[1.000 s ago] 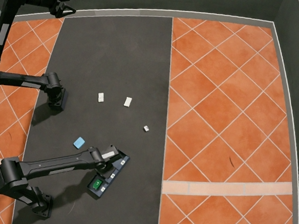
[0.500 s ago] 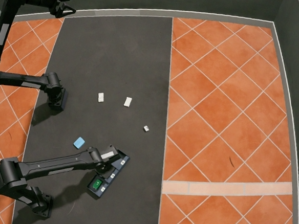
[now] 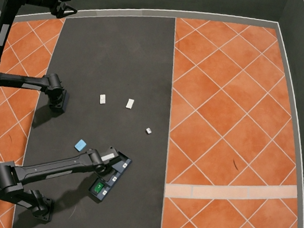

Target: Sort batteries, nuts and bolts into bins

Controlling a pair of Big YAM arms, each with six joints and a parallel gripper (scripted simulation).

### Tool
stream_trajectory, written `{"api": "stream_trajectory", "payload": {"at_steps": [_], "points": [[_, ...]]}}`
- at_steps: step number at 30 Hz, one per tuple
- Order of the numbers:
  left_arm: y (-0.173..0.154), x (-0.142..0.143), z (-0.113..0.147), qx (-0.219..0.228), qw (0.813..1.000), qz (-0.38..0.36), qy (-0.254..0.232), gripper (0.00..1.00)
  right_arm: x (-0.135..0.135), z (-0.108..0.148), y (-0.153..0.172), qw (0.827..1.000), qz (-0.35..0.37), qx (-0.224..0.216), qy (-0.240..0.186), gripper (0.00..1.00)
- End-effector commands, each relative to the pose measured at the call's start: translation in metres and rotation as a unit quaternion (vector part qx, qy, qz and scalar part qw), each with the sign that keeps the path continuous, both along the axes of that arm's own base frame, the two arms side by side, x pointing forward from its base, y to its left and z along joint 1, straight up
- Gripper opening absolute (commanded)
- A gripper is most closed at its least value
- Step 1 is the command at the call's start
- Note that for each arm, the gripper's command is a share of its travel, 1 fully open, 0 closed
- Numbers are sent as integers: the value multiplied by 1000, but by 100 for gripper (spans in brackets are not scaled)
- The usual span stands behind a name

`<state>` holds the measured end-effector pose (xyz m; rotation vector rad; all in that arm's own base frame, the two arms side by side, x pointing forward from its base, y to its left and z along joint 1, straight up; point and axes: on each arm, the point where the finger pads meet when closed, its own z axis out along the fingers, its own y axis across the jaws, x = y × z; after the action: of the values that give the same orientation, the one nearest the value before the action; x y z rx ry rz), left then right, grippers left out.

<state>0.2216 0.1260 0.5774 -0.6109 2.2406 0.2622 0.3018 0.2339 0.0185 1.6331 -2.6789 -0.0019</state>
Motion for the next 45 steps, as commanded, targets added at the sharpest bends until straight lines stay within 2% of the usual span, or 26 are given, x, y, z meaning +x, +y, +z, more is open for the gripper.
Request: {"api": "stream_trajectory", "payload": {"at_steps": [1,5,7,8,10,13,14,30,31,32,33,35,36,39,45], "points": [[-5,-11,26,16,1000,-3,-22,100,18,27,21,999,6,18,-25,30],[-5,-11,26,16,1000,-3,-22,100,18,31,21,999,6,19,-27,30],[-5,-11,26,16,1000,-3,-22,100,16,21,19,1000,6,9,-14,30],[-5,-11,26,16,1000,-3,-22,100,18,39,21,999,6,19,-27,30],[-5,-11,26,16,1000,-3,-22,100,18,49,21,999,6,19,-27,30],[-5,-11,26,16,1000,-3,-22,100,18,51,21,999,6,19,-27,30],[-5,-11,26,16,1000,-3,-22,100,17,37,20,1000,6,9,-14,30],[-5,-11,26,16,1000,-3,-22,100,14,34,12,1000,1,10,-14,30],[-5,-11,26,16,1000,-3,-22,100,11,27,15,1000,7,7,-11,30],[-5,-11,26,16,1000,-3,-22,100,14,34,12,1000,1,10,-14,30],[-5,-11,26,16,1000,-3,-22,100,22,36,23,1000,7,15,-22,30],[-5,-11,26,16,1000,-3,-22,100,23,36,23,1000,7,15,-22,30],[-5,-11,26,16,1000,-3,-22,100,20,54,22,999,7,19,-27,100],[-5,-11,26,16,1000,-3,-22,100,20,58,21,999,7,19,-28,100],[-5,-11,26,16,1000,-3,-22,100,19,83,21,999,7,20,-28,100]]}}
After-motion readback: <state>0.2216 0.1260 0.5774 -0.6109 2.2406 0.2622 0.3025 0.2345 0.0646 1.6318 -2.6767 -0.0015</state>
